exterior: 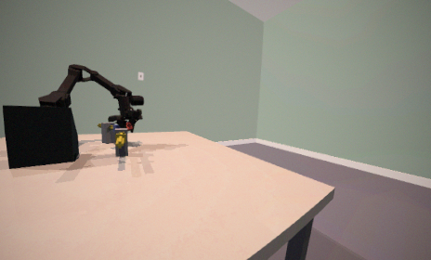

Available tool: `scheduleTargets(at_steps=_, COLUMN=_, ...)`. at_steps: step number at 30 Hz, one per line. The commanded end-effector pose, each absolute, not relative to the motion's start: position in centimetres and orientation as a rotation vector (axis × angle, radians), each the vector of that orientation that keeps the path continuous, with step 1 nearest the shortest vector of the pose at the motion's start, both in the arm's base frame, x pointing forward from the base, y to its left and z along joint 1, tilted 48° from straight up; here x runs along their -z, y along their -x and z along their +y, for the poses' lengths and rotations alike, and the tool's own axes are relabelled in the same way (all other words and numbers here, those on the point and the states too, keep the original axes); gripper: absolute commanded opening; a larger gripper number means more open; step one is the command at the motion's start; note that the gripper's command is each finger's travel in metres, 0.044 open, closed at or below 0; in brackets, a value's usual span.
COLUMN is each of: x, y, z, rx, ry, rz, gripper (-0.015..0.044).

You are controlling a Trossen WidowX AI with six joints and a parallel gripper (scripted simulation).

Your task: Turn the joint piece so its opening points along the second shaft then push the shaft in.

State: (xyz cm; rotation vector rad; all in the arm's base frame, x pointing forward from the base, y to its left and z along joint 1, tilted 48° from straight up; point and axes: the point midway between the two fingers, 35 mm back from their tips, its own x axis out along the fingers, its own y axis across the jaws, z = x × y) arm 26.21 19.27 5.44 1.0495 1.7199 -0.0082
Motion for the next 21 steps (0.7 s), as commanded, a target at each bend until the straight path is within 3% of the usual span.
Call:
scheduleTargets(at_steps=1, x=-5.37, y=-26.25, z=19.27, rx=0.013, ry=-1.052, rz=1.718, gripper=0.0182)
scheduleTargets(at_steps=5, x=-5.44, y=-26.21, z=19.27, rx=0.008, ry=-1.05, rz=1.72, gripper=0.0147)
scheduleTargets(at_steps=10, x=-5.44, y=-26.21, z=19.27, rx=0.008, ry=-1.05, rz=1.72, gripper=0.0147)
scheduleTargets(at_steps=16, x=-5.44, y=-26.21, z=19.27, rx=0.008, ry=-1.05, rz=1.72, gripper=0.0)
scheduleTargets(at_steps=21, x=-5.42, y=-26.2, z=19.27, rx=0.011, ry=-1.052, rz=1.723, gripper=0.0)
